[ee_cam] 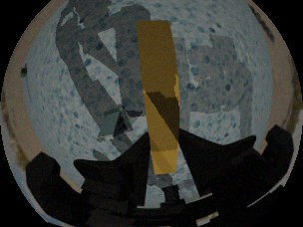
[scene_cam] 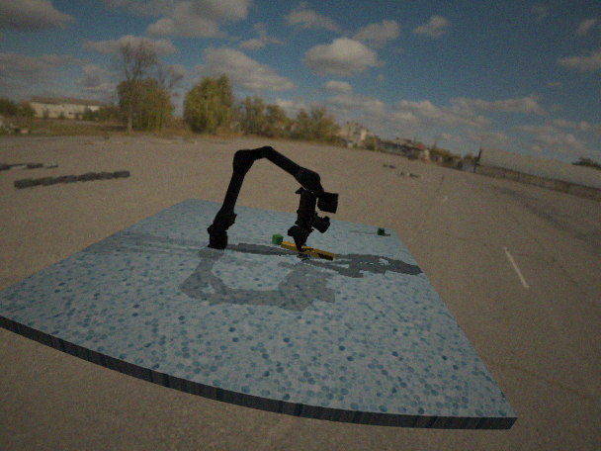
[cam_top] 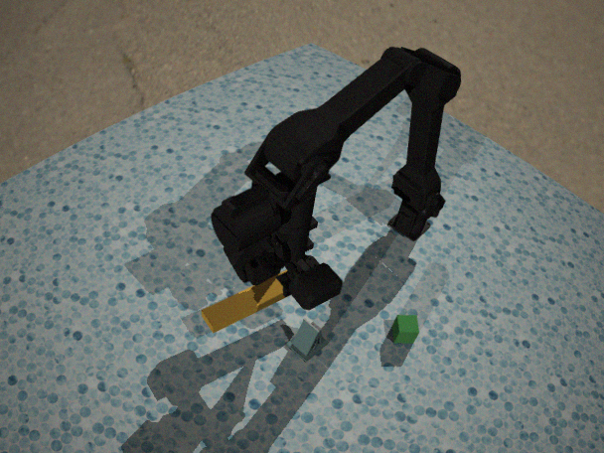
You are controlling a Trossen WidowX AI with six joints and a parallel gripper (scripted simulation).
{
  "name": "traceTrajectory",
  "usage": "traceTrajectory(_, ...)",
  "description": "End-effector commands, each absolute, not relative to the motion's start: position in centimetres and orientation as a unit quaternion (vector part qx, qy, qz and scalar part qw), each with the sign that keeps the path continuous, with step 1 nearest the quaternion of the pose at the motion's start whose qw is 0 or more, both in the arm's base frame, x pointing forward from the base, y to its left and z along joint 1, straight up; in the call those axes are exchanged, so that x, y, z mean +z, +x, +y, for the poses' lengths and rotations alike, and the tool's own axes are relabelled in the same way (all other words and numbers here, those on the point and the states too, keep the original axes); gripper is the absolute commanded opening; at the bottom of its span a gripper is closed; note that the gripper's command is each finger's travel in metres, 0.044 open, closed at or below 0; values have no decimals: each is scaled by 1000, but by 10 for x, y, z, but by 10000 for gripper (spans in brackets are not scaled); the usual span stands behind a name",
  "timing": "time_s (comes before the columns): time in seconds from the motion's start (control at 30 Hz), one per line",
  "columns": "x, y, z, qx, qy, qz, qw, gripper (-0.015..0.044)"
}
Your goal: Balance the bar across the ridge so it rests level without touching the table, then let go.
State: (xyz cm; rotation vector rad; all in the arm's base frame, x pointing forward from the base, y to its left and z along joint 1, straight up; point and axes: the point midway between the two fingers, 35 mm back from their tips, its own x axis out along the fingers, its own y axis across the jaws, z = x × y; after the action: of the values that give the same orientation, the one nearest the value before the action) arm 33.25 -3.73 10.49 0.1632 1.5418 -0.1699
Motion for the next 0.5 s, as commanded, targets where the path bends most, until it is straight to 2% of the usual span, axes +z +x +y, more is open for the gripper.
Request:
traceTrajectory(0.0, 120, 334, -37, -77, 76, 690, 716, 0)
traceTrajectory(0.47, 156, 328, -36, -77, 77, 690, 716, 0)
